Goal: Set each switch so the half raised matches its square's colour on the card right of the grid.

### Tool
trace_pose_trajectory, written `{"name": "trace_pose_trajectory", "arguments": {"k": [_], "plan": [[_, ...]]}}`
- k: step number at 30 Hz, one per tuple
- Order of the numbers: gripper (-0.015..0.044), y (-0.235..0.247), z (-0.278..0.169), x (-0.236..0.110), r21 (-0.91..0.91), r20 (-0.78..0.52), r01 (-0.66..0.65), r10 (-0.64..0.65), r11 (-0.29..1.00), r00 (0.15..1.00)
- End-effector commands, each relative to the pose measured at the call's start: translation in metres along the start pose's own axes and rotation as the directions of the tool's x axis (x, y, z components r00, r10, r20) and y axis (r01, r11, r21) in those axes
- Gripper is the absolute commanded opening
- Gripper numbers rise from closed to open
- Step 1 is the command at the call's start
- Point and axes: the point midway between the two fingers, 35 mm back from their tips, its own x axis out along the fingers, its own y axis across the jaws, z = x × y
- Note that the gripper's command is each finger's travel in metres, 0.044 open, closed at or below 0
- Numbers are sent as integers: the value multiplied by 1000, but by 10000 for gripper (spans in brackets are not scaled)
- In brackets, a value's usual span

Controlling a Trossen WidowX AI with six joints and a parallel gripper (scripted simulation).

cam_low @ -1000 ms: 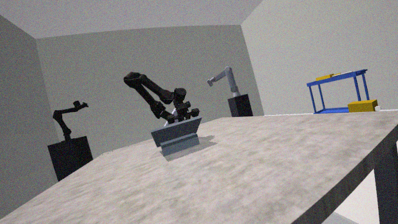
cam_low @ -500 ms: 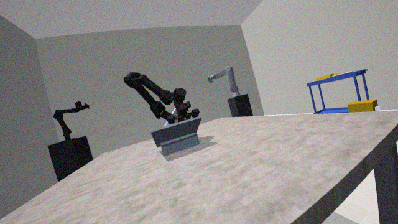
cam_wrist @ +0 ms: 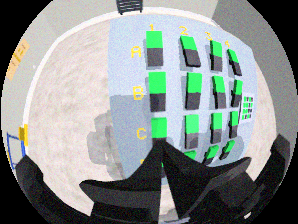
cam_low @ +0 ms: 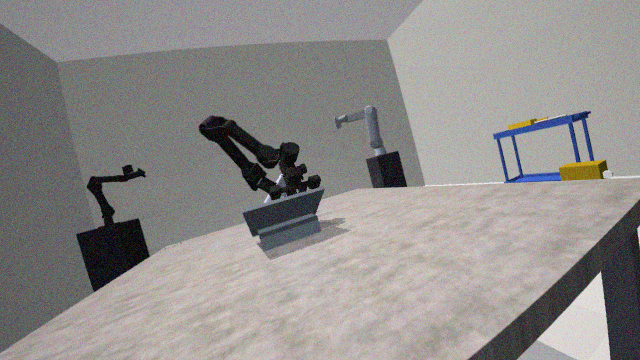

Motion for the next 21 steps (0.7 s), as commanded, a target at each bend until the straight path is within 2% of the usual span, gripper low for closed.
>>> {"name": "trace_pose_trajectory", "arguments": {"k": [1,4,10,21], "plan": [[0,1,0,1,-4,-1,-3,3,1000,1000],[0,3,2,-12,0,-8,-9,9,1000,1000],[0,2,3,-63,-3,-28,-8,8,1000,1000],[0,-11,4,-65,-3,-29,-8,8,1000,1000]]}}
